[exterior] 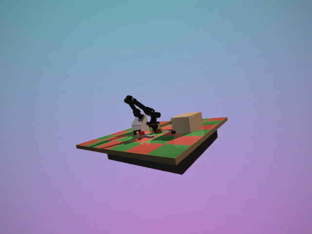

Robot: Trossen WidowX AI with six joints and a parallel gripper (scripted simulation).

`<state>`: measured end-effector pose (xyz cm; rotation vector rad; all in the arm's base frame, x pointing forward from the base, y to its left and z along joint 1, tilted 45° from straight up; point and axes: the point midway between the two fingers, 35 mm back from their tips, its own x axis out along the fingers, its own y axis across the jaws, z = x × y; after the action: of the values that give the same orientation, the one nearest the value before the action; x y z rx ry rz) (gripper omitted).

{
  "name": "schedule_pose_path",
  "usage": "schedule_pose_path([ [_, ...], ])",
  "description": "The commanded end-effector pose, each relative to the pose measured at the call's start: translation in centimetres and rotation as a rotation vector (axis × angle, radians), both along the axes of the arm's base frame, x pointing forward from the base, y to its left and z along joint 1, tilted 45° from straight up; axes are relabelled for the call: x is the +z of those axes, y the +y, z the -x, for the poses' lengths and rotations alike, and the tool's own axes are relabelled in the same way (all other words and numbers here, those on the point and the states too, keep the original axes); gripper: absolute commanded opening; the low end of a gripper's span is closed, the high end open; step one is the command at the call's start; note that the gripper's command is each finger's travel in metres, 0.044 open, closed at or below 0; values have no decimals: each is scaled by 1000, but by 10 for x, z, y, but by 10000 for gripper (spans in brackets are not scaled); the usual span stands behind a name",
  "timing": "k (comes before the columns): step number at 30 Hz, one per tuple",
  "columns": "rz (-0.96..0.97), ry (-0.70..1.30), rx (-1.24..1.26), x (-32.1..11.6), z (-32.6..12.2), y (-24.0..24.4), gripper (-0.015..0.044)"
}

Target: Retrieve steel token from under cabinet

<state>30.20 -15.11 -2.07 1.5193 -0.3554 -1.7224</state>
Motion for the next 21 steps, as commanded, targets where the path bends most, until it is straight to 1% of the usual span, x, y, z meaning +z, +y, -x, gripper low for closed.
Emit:
schedule_pose_path([
  [1,-3,-13,-1,-1,-9,2,0],
  [21,-4,-15,-1,-6,-31,9,0],
])
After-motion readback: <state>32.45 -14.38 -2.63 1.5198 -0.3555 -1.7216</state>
